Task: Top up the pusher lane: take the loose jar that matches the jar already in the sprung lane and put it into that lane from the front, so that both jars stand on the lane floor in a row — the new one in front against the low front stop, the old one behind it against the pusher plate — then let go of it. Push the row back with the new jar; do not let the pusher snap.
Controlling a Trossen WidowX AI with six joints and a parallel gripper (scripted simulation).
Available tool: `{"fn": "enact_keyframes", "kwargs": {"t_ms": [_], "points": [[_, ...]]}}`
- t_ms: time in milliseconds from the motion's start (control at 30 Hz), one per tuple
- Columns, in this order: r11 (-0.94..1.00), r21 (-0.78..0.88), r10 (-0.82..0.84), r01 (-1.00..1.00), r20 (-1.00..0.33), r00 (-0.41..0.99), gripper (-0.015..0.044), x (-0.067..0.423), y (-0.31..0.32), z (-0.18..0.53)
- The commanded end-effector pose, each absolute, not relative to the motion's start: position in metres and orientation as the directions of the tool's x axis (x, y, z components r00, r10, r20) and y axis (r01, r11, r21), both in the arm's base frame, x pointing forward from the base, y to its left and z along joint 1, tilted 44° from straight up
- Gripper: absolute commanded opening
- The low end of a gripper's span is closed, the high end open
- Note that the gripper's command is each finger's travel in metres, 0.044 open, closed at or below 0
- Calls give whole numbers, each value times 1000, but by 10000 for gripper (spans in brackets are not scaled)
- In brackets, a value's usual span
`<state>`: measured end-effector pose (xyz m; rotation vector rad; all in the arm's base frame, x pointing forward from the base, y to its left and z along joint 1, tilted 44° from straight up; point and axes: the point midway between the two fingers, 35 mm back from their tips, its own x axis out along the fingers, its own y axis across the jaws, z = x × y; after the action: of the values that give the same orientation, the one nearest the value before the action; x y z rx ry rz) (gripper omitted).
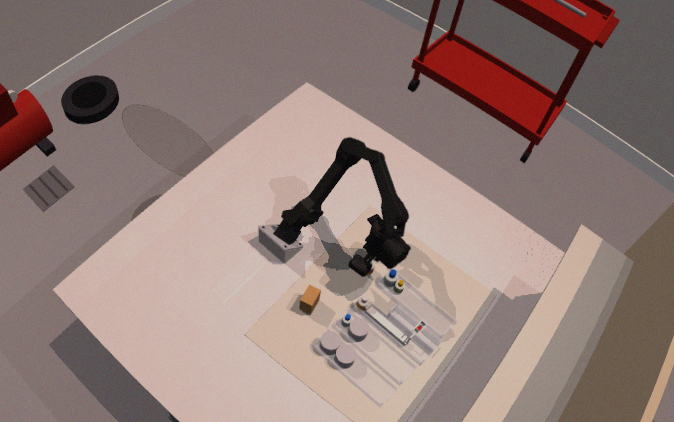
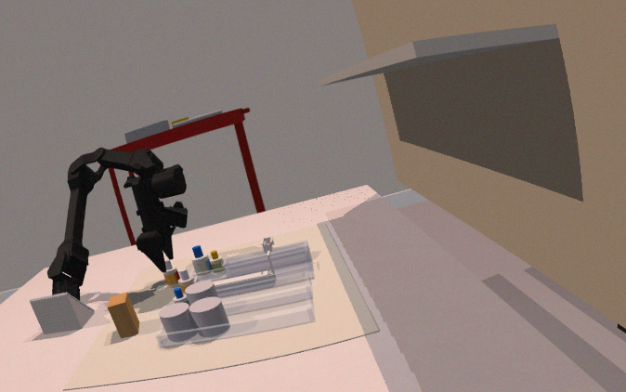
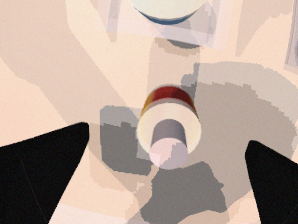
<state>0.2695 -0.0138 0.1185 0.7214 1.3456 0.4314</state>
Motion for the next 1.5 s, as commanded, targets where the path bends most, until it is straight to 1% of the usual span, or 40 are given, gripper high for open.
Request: {"fn": "enact_keyframes", "kwargs": {"t_ms": [0, 433, 800, 1000, 1133, 1467], "points": [[712, 691, 665, 122, -720, 195, 440, 271, -9, 114], [711, 692, 667, 122, -719, 196, 440, 274, 3, 101], [711, 692, 667, 122, -719, 196, 151, 274, 3, 101], [711, 692, 667, 122, -719, 196, 111, 274, 3, 101], [712, 691, 665, 128, -721, 197, 6, 274, -3, 106], [705, 689, 659, 168, -724, 203, 0, 266, -44, 140]]}}
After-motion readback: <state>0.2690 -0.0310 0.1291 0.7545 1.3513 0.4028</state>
